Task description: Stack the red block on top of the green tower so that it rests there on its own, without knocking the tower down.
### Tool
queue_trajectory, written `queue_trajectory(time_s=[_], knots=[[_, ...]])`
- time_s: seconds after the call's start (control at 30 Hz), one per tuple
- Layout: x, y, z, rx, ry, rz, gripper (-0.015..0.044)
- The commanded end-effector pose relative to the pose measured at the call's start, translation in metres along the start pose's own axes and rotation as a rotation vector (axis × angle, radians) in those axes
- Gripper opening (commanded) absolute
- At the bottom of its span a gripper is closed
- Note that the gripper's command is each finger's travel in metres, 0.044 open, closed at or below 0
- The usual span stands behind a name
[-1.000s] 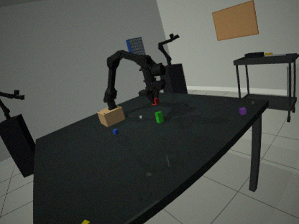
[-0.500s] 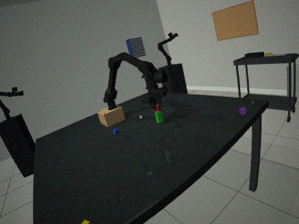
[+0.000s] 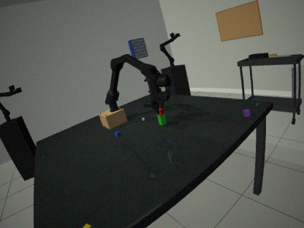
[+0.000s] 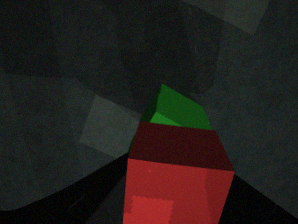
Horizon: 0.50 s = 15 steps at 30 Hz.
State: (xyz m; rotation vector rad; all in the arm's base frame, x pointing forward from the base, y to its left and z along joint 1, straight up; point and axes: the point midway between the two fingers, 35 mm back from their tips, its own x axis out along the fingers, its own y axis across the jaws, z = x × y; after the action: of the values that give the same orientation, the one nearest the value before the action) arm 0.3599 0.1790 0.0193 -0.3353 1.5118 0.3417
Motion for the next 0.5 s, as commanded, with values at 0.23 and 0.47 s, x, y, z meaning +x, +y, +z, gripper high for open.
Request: queue_trajectory(time_s=[0.23,0.47], knots=[[0.0009,0.0004,0.0004,0.004,-0.002,0.002,0.0],[-0.0054,0.0006,0.0005,0.004,-0.002,0.002,0.0]])
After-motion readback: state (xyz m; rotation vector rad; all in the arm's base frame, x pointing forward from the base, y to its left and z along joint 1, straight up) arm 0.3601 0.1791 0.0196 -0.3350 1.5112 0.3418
